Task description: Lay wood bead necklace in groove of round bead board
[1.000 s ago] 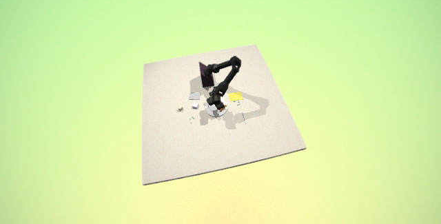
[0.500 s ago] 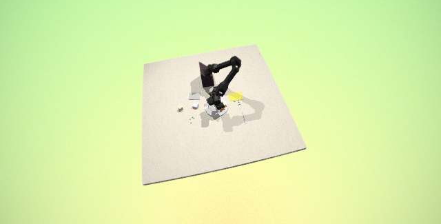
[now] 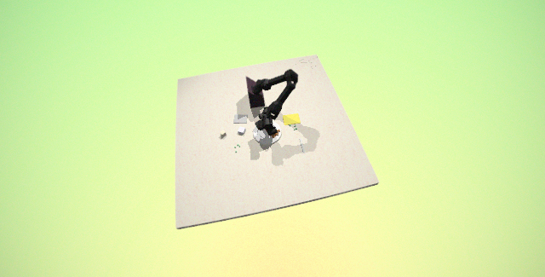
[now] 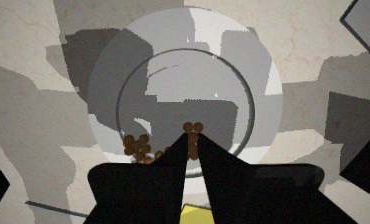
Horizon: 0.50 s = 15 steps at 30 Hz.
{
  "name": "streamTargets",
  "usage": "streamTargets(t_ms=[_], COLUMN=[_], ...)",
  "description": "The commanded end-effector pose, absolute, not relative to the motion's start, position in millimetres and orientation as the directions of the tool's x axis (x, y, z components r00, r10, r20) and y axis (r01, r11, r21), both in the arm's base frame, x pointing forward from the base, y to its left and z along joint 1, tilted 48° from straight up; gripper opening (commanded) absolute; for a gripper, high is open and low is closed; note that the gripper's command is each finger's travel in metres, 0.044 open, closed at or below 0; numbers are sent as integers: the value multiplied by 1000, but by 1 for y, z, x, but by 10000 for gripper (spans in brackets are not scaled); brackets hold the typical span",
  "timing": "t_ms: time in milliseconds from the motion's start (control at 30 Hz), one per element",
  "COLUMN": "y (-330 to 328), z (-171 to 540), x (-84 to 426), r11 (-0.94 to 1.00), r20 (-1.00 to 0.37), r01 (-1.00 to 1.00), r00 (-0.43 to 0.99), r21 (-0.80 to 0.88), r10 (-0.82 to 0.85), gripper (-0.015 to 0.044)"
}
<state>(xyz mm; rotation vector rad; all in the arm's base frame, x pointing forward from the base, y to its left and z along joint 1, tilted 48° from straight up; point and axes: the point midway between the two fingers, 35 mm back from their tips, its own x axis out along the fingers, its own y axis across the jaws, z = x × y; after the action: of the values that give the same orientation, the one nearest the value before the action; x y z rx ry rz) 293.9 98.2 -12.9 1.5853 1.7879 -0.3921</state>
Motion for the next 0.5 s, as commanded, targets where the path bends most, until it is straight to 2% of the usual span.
streamTargets(t_ms=[0, 467], y=[98, 79], z=[-13, 4], x=[294, 293], r11=[204, 198], r20=[-673, -671], r01=[953, 956], r00=[-1, 0], r21=[223, 219], r10=[740, 742], gripper=[0, 0])
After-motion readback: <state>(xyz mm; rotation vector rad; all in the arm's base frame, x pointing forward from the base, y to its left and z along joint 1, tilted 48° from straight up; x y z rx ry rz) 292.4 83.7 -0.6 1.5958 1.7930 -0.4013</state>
